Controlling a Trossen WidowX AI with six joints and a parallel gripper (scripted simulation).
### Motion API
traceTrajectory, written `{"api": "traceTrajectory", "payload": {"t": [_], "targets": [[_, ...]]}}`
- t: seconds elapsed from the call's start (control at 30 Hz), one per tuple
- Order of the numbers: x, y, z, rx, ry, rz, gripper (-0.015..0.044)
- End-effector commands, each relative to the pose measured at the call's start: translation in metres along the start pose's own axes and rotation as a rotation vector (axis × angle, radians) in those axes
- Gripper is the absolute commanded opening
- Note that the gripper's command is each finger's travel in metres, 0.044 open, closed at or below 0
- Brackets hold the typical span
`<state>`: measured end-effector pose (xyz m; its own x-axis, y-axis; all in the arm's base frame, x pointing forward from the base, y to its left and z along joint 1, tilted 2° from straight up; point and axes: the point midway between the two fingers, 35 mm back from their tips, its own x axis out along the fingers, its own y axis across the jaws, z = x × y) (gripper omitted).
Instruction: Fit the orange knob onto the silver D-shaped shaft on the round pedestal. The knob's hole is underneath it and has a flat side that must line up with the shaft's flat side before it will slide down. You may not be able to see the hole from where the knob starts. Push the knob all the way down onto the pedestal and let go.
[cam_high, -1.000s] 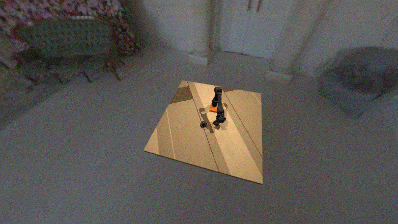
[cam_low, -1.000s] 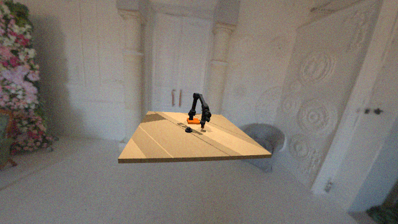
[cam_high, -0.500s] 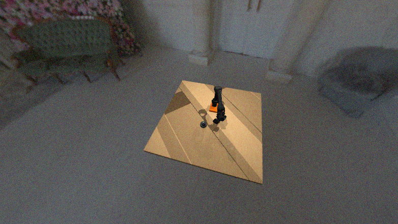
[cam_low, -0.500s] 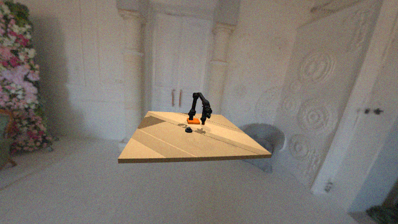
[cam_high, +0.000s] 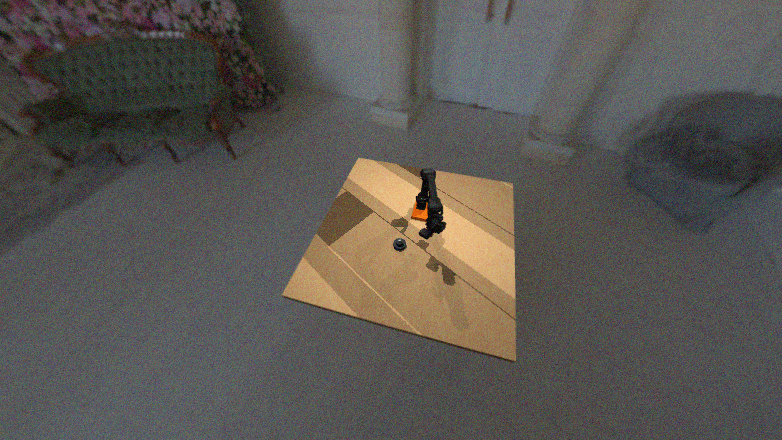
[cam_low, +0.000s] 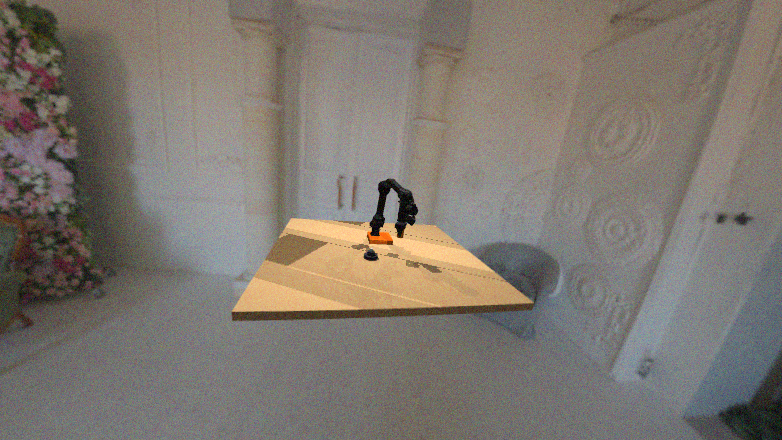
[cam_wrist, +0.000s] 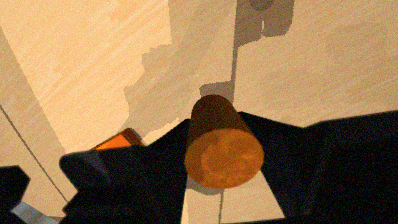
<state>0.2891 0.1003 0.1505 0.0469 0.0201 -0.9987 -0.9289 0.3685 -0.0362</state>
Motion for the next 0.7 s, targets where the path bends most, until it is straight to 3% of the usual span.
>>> {"api": "traceTrajectory", "payload": {"t": [0.0,0.67], "targets": [[-0.017,0.000,0.000,-0.004,-0.015,-0.014,0.0000],[-0.007,-0.032,-0.027,-0.005,-0.011,-0.016,0.0000]]}}
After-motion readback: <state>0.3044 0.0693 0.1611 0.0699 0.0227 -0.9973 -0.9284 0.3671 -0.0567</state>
